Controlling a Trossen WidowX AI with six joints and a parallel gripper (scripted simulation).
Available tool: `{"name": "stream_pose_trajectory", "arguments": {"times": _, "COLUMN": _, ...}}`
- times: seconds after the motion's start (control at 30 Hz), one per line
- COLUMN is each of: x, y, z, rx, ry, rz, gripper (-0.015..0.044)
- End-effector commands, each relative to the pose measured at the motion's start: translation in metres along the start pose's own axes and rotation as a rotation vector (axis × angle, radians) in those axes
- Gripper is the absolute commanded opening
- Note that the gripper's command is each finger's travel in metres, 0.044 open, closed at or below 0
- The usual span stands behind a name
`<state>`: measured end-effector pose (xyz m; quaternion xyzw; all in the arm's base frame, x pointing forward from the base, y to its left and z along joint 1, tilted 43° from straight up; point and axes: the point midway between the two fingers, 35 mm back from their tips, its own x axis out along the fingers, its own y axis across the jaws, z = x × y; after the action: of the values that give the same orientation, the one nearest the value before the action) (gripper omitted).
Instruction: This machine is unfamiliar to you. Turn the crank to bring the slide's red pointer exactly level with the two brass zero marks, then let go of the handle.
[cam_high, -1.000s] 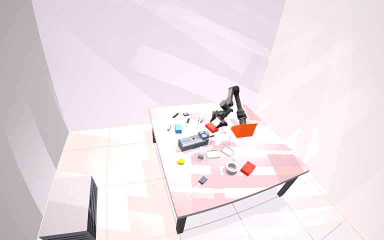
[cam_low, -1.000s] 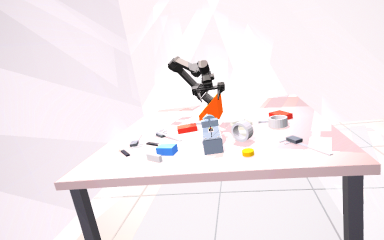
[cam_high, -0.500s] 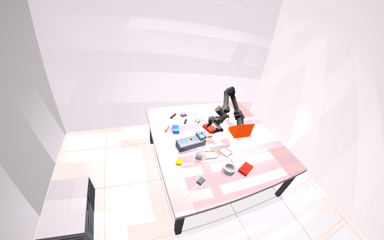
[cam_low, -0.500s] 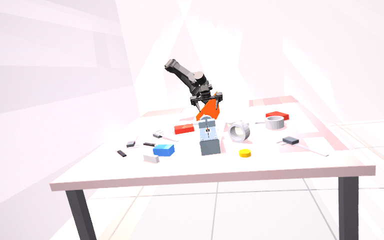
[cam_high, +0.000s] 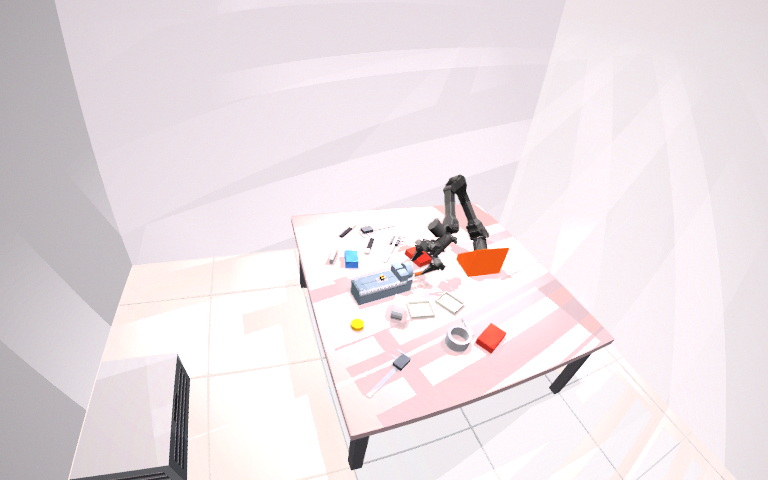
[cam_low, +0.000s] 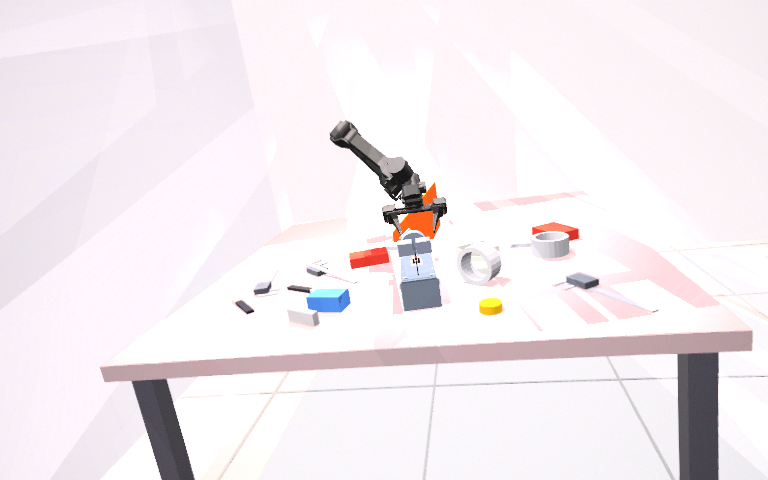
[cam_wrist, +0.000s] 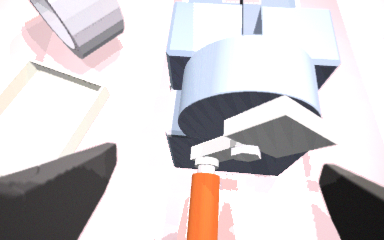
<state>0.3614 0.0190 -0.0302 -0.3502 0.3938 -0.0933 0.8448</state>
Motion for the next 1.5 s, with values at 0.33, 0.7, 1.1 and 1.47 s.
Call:
{"name": "stream_pose_trajectory", "arguments": {"times": 0.33, "x": 0.018, "y": 0.003, "z": -0.021, "rx": -0.014, "ry": 0.017, "rz": 0.008, "gripper": 0.044}}
{"name": "stream_pose_trajectory", "arguments": {"times": 0.7, "x": 0.029, "y": 0.003, "z": -0.034, "rx": -0.014, "ry": 0.017, "rz": 0.008, "gripper": 0.044}}
{"name": "stream_pose_trajectory", "arguments": {"times": 1.1, "x": 0.04, "y": 0.002, "z": -0.048, "rx": -0.016, "ry": 0.016, "rz": 0.006, "gripper": 0.044}}
{"name": "stream_pose_trajectory", "arguments": {"times": 1.47, "x": 0.04, "y": 0.002, "z": -0.048, "rx": -0.016, "ry": 0.016, "rz": 0.006, "gripper": 0.0204}}
